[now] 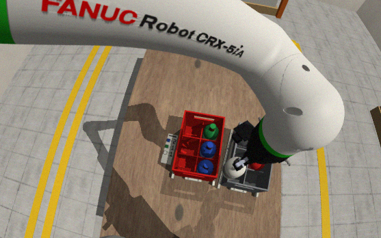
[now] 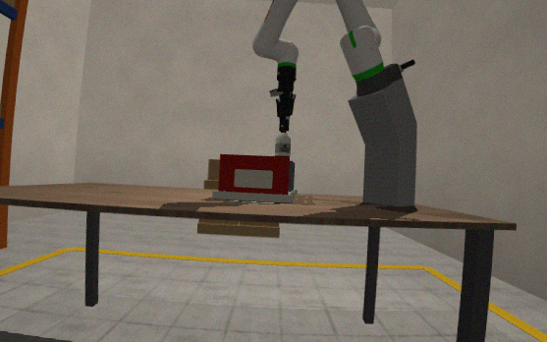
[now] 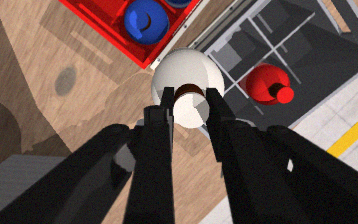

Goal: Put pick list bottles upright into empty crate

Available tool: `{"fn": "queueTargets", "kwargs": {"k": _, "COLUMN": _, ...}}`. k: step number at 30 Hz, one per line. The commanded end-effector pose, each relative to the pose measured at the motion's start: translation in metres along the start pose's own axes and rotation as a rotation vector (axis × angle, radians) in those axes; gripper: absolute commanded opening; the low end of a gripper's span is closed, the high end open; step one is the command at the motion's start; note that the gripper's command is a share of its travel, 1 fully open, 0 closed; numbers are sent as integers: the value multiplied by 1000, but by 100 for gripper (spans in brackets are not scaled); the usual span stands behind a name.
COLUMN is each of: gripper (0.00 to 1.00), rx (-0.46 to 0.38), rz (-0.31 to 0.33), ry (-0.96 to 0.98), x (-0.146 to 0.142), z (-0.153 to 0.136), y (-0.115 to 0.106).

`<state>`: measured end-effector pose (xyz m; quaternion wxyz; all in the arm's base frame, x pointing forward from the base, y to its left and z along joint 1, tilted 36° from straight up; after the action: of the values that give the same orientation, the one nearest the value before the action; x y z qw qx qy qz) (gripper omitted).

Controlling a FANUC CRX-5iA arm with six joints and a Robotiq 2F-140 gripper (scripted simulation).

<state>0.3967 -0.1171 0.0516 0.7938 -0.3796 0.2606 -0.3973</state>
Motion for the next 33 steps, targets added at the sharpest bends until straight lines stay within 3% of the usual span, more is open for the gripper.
{"fn": "queueTargets", "kwargs": {"k": 1, "gripper": 10, "rx": 0, "rz": -2, "ry": 0, "x": -4, "z": 3, "y": -1}}
{"fn": "queueTargets", "kwargs": {"k": 33, "gripper": 10, "rx": 0, "rz": -1, "ry": 0, "x": -52, "z": 32, "y": 0}}
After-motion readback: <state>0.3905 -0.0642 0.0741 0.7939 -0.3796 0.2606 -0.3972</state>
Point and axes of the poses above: the point where the finger pads meet when closed, its own y axis out along the fingers, its own x axis across the jaws, z = x × y, the point moved 5 cm from there along -y, back along the fingers, and after that the axes turned 13 degrees about y, right-handed, at the moved point
